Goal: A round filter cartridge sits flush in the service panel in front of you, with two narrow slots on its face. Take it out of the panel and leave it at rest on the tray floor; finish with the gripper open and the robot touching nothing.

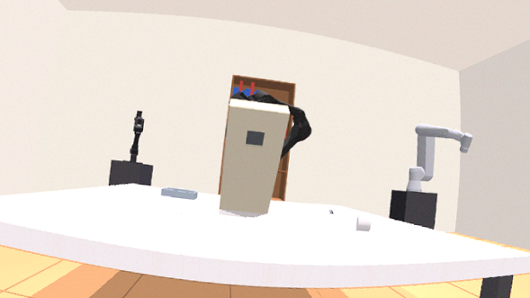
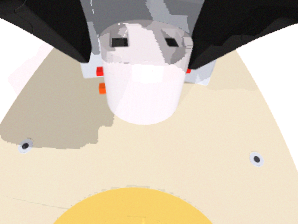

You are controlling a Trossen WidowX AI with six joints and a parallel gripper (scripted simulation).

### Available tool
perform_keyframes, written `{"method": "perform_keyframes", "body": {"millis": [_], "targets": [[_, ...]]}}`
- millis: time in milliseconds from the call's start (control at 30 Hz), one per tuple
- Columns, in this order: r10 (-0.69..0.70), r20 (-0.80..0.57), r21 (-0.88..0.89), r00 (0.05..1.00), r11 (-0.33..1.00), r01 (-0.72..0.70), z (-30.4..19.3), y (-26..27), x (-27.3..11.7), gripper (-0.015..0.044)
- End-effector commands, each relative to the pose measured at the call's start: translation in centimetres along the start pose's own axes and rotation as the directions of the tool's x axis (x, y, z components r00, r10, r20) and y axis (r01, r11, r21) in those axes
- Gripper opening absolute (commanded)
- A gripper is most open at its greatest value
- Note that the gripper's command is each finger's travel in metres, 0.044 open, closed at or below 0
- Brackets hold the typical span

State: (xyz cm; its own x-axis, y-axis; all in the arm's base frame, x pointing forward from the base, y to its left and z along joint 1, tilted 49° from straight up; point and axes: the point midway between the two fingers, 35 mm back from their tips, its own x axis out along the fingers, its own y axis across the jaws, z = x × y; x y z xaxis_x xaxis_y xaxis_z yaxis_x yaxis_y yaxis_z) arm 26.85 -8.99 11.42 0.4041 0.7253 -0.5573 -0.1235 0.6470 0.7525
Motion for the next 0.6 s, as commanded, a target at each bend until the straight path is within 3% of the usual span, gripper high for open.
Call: {"method": "perform_keyframes", "body": {"millis": [0,267,500,567], "targets": [[0.0,-0.001,-0.002,1.0,1.0,0.0,0.0,0.0,0.0,0.0238],[0.0,-0.001,-0.002,1.0,1.0,0.0,0.0,0.0,0.0,0.0185],[0.001,0.0,0.0,1.0,1.0,-0.001,0.7,0.0,-0.3,0.0001],[0.003,0.001,0.001,1.0,1.0,-0.003,1.3,0.1,-0.6,0.0]]}}
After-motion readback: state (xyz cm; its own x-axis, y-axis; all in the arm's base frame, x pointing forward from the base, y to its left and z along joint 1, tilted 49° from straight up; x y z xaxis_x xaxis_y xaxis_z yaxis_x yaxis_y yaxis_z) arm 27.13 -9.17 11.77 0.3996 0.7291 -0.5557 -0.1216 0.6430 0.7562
